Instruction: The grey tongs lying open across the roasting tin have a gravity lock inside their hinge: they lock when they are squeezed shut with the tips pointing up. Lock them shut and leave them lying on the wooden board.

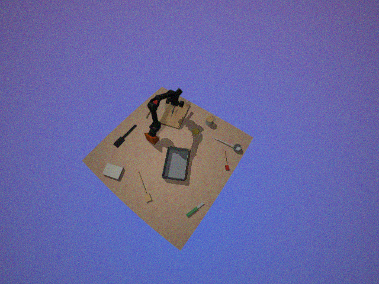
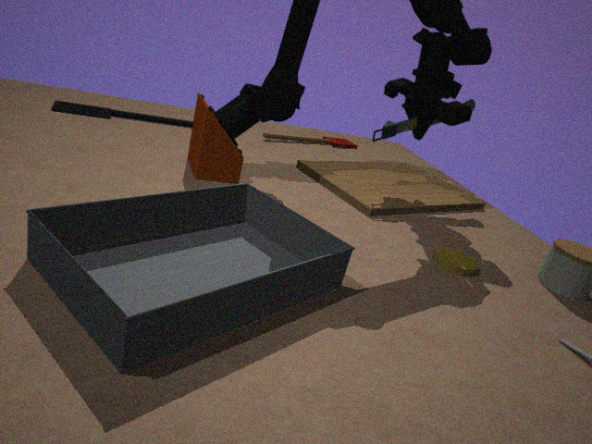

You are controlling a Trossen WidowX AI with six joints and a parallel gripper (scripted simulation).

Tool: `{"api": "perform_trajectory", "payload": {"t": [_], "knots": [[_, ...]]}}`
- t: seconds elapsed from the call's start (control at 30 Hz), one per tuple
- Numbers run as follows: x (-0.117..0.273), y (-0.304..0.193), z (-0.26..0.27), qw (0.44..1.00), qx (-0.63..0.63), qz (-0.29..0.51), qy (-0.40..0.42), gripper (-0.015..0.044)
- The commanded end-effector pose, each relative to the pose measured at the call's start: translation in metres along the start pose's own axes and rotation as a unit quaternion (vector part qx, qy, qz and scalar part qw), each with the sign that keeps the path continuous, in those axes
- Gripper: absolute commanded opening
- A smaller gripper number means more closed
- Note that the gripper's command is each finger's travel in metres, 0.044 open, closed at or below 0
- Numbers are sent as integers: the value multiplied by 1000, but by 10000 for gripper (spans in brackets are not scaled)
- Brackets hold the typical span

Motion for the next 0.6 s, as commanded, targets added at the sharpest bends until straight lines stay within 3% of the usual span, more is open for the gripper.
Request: {"api": "perform_trajectory", "payload": {"t": [0.0,0.57], "knots": [[1,-6,-5,998,-19,-54,15,-150],[4,-36,-20,975,-15,-213,57,-150]]}}
Point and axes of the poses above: the point midway between the two fingers, 35 mm back from their tips, its own x axis back along the fingers, its own z axis across the jaws, y = z × x, the point moved 10 cm from there along x, back along the fingers, and after that the axes turned 11 degrees about -x, right-handed, at the moved point
